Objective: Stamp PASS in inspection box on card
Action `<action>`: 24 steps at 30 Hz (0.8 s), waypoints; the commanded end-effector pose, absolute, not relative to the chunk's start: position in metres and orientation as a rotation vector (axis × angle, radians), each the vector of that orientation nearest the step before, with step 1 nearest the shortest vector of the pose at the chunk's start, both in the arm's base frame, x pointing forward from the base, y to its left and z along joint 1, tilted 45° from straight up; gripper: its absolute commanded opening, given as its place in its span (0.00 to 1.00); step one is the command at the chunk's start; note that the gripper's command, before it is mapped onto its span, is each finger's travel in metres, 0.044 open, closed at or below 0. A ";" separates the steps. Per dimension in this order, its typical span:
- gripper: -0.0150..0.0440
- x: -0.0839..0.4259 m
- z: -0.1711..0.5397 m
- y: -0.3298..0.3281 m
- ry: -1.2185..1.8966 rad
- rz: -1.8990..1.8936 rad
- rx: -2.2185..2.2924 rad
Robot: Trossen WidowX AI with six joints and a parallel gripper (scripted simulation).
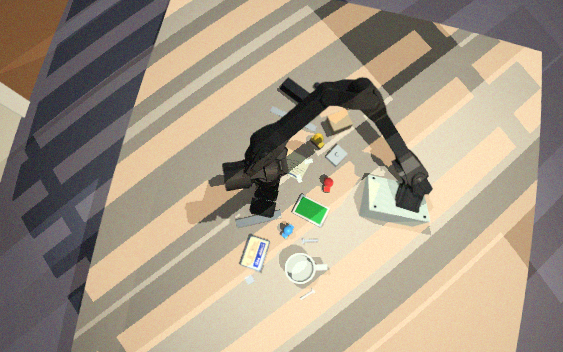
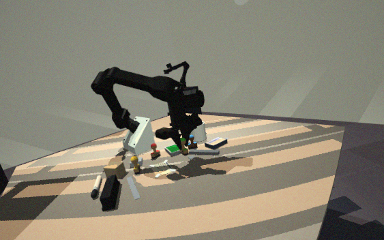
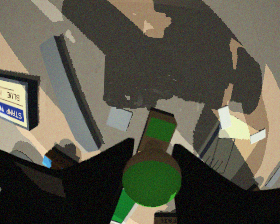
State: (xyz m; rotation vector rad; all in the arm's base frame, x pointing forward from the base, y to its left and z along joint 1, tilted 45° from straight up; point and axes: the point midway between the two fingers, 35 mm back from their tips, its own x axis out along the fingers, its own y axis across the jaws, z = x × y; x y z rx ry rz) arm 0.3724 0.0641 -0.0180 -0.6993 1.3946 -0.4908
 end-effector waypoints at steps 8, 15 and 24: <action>0.25 0.372 -0.014 0.068 1.395 -0.491 -0.690; 0.25 0.371 -0.012 0.071 1.395 -0.491 -0.690; 0.25 0.371 -0.008 0.074 1.395 -0.491 -0.689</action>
